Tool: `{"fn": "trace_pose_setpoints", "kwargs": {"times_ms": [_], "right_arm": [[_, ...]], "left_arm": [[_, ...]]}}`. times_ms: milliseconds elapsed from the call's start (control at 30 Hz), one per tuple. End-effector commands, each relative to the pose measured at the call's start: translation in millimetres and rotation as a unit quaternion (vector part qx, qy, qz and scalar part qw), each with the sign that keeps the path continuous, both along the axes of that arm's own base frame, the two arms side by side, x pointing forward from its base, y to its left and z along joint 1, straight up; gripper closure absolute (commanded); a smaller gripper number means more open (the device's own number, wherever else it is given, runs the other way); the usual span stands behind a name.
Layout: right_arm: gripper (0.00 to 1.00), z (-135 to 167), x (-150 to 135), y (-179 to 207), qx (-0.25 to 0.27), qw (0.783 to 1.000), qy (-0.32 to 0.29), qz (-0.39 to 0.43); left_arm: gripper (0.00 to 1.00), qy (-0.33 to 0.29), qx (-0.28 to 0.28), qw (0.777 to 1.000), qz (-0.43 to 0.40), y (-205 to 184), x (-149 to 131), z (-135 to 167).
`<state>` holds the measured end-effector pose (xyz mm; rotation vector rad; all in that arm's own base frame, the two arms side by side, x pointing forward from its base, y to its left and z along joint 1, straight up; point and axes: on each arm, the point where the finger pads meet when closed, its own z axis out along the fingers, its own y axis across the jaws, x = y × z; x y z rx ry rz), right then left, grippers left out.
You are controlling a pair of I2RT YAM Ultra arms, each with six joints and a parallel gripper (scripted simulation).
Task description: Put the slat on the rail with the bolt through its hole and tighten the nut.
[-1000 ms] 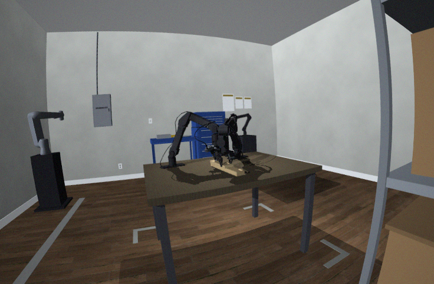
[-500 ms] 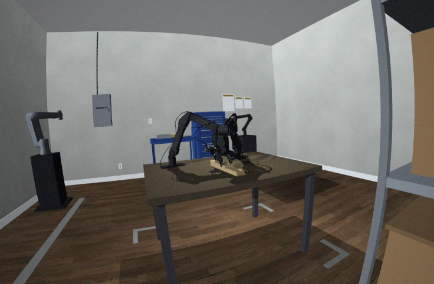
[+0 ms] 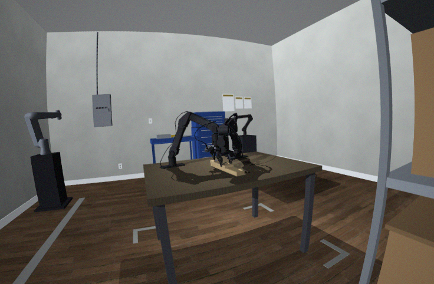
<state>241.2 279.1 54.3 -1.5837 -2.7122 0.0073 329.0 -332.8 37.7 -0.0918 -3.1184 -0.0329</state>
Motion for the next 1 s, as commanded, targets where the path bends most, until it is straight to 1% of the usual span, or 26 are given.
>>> {"fn": "trace_pose_setpoints", "kwargs": {"times_ms": [0, 133, 167, 233, 300, 367, 433, 533, 633, 733, 867, 933, 967], "right_arm": [[0.66, 3.6, 1.2, 1.4, 0.005, 1.000, -0.004, 0.000], [0.66, 3.7, 1.2, 1.4, 0.005, 1.000, -0.004, 0.007], [0.66, 3.8, 1.2, 1.4, 0.005, 1.000, -0.004, 0.028], [0.66, 4.1, 1.2, 1.3, 0.005, 0.995, -0.004, 0.104], [0.66, 4.5, 1.3, 1.3, 0.004, 0.983, -0.004, 0.186], [0.66, 4.5, 1.3, 1.3, 0.004, 0.983, -0.004, 0.186], [0.66, 5.0, 1.3, 1.2, 0.004, 0.965, -0.004, 0.263], [0.66, 5.6, 1.3, 1.2, 0.004, 0.944, -0.004, 0.330], [0.66, 6.2, 1.3, 1.1, 0.004, 0.918, -0.005, 0.396], [0.66, 6.6, 1.3, 1.0, 0.004, 0.888, -0.005, 0.459], [0.66, 7.0, 1.3, 1.0, 0.003, 0.841, -0.005, 0.541], [0.66, 7.0, 1.3, 1.0, 0.003, 0.841, -0.005, 0.541], [0.66, 7.1, 1.3, 1.0, 0.003, 0.808, -0.005, 0.590]], "left_arm": [[0.28, -0.005, -0.005, 1.000, 0.000, -1.4, 1.4, 5.5], [0.28, -0.005, -0.005, 1.000, 0.000, -1.4, 1.4, 5.5], [0.28, -0.005, -0.005, 1.000, 0.000, -1.4, 1.4, 5.5], [0.28, -0.005, -0.005, 1.000, 0.000, -1.4, 1.4, 5.5], [0.28, -0.005, -0.005, 1.000, 0.000, -1.4, 1.4, 5.5], [0.28, -0.005, -0.005, 1.000, 0.000, -1.4, 1.4, 5.5], [0.28, -0.005, -0.005, 1.000, 0.000, -1.4, 1.4, 5.5], [0.28, -0.005, -0.005, 1.000, 0.000, -1.4, 1.4, 5.5], [0.28, -0.005, -0.005, 1.000, 0.000, -1.4, 1.4, 5.5], [0.28, -0.005, -0.005, 1.000, 0.000, -1.4, 1.4, 5.5], [0.28, -0.005, -0.005, 1.000, 0.000, -1.4, 1.4, 5.5], [0.28, -0.005, -0.005, 1.000, 0.000, -1.4, 1.4, 5.5], [0.28, -0.005, -0.005, 1.000, 0.000, -1.4, 1.4, 5.5]]}}
